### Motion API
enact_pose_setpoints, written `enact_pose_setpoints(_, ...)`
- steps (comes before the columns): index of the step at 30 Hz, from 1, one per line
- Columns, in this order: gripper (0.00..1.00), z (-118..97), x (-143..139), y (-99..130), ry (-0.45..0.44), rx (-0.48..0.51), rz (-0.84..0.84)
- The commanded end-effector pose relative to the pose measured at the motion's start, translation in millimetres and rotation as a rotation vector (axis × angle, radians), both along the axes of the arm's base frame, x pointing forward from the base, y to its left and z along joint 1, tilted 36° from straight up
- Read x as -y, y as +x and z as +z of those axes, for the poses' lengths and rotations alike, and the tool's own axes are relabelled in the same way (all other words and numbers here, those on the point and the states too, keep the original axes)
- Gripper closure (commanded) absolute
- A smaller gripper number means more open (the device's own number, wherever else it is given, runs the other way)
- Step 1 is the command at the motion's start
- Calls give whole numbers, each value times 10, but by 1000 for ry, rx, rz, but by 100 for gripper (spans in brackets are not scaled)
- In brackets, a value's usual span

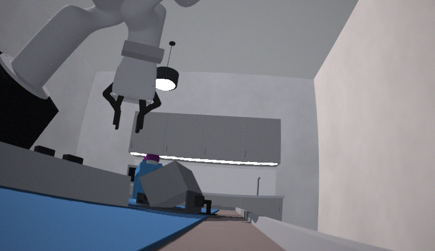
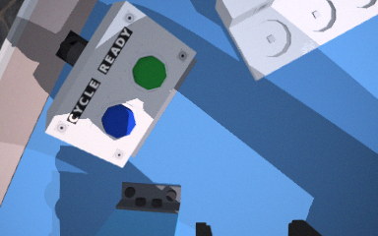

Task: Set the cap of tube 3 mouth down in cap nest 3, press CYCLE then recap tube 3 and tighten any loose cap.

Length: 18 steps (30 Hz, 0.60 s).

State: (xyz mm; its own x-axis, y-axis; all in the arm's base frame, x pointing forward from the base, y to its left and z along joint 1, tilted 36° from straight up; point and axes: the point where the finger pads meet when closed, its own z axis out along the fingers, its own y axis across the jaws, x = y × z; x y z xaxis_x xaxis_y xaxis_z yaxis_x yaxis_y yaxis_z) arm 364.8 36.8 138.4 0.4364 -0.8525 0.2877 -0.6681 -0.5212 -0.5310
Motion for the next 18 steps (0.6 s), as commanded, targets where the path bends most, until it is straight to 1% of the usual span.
enact_pose_setpoints(1,54,-13,208,-39,-13,-5,-47)
enact_pose_setpoints(4,54,-14,221,-42,-21,-12,-90)
enact_pose_setpoints(18,54,-14,221,-41,-21,-12,-89)
